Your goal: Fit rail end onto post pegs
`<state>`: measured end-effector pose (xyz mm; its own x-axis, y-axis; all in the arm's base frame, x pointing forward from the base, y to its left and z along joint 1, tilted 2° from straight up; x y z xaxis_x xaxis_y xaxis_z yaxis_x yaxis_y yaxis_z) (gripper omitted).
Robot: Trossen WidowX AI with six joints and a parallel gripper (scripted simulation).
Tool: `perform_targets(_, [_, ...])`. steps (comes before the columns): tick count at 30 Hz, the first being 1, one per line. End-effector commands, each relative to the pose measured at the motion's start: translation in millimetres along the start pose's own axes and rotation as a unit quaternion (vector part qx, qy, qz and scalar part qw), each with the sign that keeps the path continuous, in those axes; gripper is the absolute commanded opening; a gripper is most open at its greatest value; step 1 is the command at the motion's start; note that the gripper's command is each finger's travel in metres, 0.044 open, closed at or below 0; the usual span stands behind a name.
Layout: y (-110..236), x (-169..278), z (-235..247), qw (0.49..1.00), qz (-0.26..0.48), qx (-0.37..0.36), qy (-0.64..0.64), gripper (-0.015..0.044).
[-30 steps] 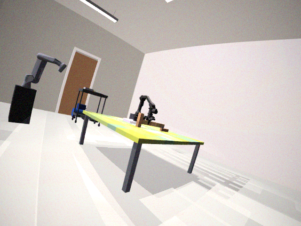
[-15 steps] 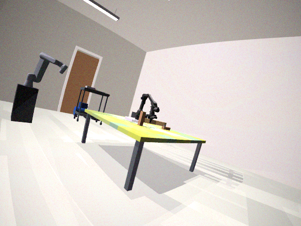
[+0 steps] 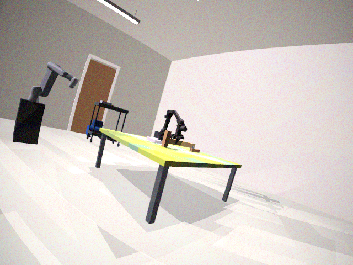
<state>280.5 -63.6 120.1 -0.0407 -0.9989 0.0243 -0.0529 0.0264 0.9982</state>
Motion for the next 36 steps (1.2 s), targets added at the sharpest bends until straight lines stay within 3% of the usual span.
perform_targets(1, [1.3, 3.2, 0.5, 1.000, 0.005, -0.001, -0.002, 0.0000])
perform_targets(36, [0.8, 6.6, 1.1, 1.000, 0.006, -0.001, -0.002, 0.0000])
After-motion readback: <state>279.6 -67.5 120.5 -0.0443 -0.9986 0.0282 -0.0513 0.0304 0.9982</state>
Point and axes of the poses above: the point midway between the two fingers, 35 mm back from their tips, its own y axis back along the fingers, its own z axis across the jaws, x = y × z, the point moved 5 cm from there along y, back along the fingers, and after that the axes turned 9 degrees about y, right-handed, at the moved point
